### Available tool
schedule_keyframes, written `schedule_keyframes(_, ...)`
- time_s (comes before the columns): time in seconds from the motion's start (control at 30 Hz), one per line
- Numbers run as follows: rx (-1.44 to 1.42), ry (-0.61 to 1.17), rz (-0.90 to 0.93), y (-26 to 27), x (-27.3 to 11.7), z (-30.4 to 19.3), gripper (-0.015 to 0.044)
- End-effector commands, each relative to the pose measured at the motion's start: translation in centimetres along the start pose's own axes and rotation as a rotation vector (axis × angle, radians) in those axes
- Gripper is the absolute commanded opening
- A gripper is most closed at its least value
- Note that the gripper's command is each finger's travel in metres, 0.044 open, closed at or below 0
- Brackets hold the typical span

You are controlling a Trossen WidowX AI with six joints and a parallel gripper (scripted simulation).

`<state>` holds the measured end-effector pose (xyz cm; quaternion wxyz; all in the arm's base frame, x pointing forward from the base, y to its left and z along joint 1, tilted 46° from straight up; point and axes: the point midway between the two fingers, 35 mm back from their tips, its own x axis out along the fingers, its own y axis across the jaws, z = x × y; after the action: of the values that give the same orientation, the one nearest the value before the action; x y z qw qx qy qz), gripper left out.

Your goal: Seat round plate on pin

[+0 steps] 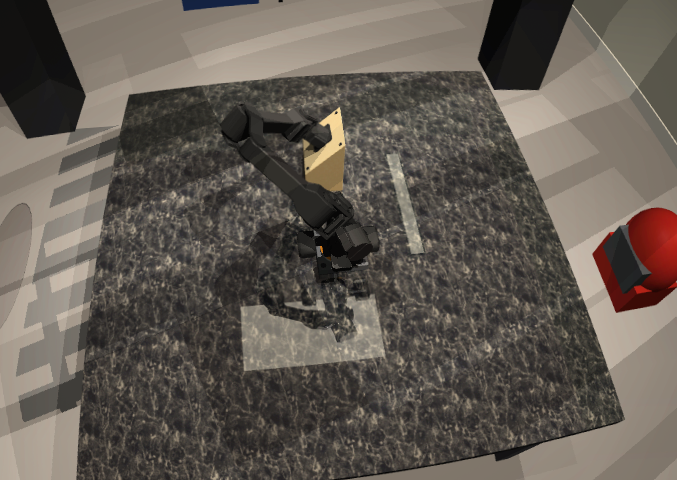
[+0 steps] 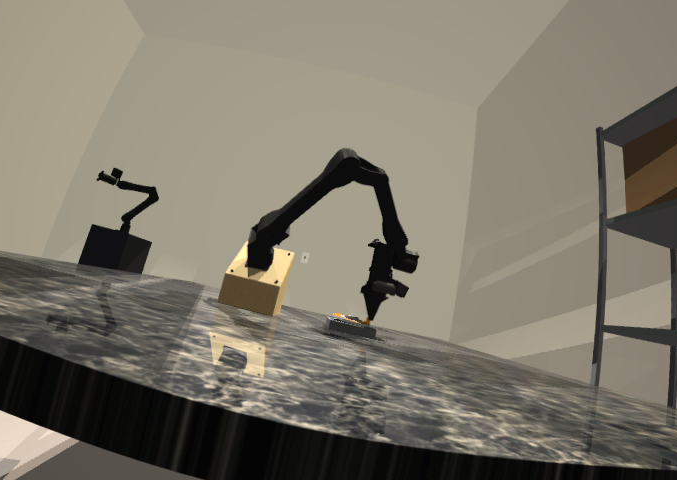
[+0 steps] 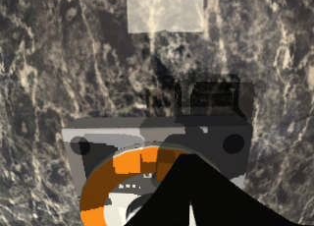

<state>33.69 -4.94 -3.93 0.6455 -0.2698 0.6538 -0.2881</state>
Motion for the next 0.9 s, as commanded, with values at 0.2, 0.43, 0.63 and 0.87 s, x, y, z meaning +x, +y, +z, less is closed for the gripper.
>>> schedule_keyframes(0.2, 0.001, 0.003, 0.016, 0.68, 0.13, -0.06, 0.0000)
schedule_keyframes(0.43, 0.001, 0.003, 0.016, 0.76, 0.13, -0.05, 0.0000)
schedule_keyframes(0.63, 0.001, 0.003, 0.016, 1.17, 0.11, 0.02, 0.0000)
schedule_keyframes(0.87, 0.001, 0.003, 0.016, 1.36, 0.08, 0.03, 0.0000)
